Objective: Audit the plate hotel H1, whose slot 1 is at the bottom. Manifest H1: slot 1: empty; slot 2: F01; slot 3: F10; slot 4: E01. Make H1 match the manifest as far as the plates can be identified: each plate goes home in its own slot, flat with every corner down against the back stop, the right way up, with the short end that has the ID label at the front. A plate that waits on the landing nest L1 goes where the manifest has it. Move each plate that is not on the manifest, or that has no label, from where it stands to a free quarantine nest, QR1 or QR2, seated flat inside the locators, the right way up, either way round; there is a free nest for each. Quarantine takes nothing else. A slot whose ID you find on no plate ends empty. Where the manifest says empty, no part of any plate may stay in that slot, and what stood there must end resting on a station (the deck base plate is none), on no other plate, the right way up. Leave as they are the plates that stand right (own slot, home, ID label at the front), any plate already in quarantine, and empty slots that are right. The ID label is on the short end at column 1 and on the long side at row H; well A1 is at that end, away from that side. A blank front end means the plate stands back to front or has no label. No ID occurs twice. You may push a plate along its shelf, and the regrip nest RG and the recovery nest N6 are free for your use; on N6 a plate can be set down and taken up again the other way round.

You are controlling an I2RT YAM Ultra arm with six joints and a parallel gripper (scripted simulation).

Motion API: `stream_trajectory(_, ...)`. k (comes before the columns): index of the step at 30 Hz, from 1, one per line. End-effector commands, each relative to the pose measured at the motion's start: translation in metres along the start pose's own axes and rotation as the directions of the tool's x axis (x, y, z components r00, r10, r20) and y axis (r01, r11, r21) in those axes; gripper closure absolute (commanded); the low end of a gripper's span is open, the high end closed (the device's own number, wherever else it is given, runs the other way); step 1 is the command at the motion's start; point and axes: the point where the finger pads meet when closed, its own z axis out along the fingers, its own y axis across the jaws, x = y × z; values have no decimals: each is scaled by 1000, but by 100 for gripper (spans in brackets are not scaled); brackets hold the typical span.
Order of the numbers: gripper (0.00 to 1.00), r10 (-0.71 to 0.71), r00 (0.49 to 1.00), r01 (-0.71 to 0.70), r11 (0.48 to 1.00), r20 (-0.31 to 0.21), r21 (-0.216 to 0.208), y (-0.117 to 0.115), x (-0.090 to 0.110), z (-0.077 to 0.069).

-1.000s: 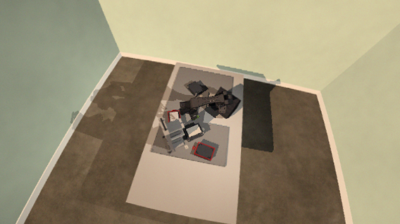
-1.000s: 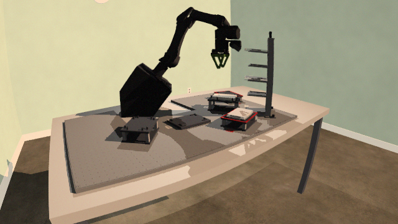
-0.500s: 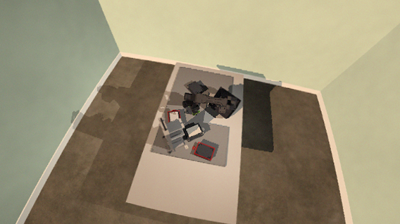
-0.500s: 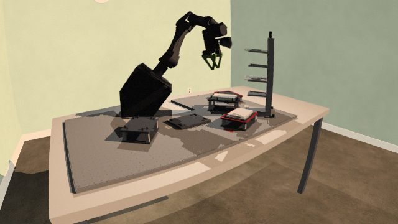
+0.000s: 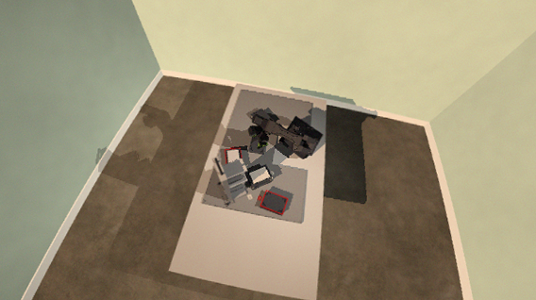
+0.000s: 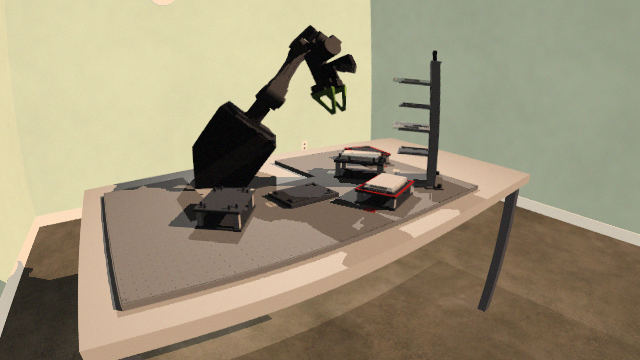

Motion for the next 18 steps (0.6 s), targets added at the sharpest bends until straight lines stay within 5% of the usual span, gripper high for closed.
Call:
stream_trajectory(1,0,-79,992,81,996,97,-22,2,-14,-4)
stream_trajectory(15,0,-60,945,72,997,321,-24,2,-13,-4)
stream_trajectory(18,0,-59,940,72,997,337,-24,2,-13,-4)
